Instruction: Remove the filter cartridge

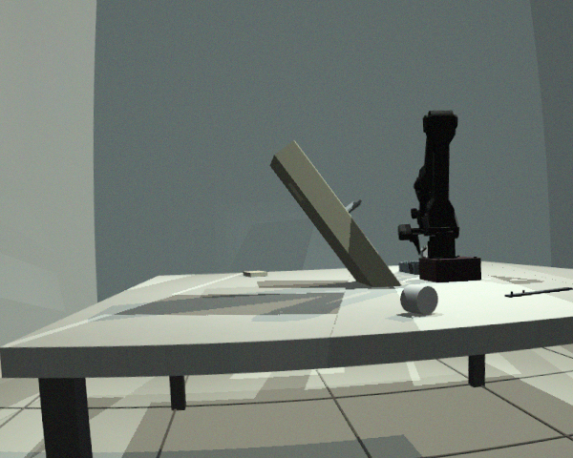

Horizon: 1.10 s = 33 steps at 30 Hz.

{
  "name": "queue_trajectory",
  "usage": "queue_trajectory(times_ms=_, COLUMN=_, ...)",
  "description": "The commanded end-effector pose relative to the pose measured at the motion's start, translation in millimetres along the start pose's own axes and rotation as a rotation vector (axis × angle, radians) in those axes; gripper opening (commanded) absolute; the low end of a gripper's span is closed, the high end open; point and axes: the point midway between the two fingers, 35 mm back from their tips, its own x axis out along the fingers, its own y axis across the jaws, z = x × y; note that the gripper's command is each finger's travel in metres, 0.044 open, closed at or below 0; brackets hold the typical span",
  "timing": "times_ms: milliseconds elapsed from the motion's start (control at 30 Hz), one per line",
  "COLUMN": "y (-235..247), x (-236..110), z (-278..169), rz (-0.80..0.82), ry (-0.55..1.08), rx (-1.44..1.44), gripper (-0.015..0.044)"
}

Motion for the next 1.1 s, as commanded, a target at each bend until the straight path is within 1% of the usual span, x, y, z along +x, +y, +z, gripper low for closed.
queue_trajectory(times_ms=0, y=-0.4, x=9.1, z=-8.8, rz=-0.001, ry=0.000, rx=-0.003, gripper=0.0000)
queue_trajectory(times_ms=67, y=-0.4, x=9.1, z=-8.8, rz=-0.001, ry=0.000, rx=-0.003, gripper=0.0000)
queue_trajectory(times_ms=633, y=-0.3, x=6.5, z=-7.6, rz=-0.001, ry=0.009, rx=0.000, gripper=0.0440)
queue_trajectory(times_ms=767, y=-0.1, x=0.0, z=-2.1, rz=-0.001, ry=0.009, rx=0.000, gripper=0.0440)
queue_trajectory(times_ms=900, y=0.1, x=-45.1, z=23.7, rz=-0.001, ry=0.010, rx=0.000, gripper=0.0440)
queue_trajectory(times_ms=933, y=0.1, x=-51.7, z=26.2, rz=-0.001, ry=0.011, rx=0.000, gripper=0.0440)
queue_trajectory(times_ms=1033, y=0.1, x=-53.9, z=26.9, rz=-0.001, ry=0.011, rx=0.000, gripper=0.0440)
queue_trajectory(times_ms=1067, y=0.4, x=-45.4, z=26.4, rz=0.002, ry=-0.004, rx=-0.003, gripper=0.0440)
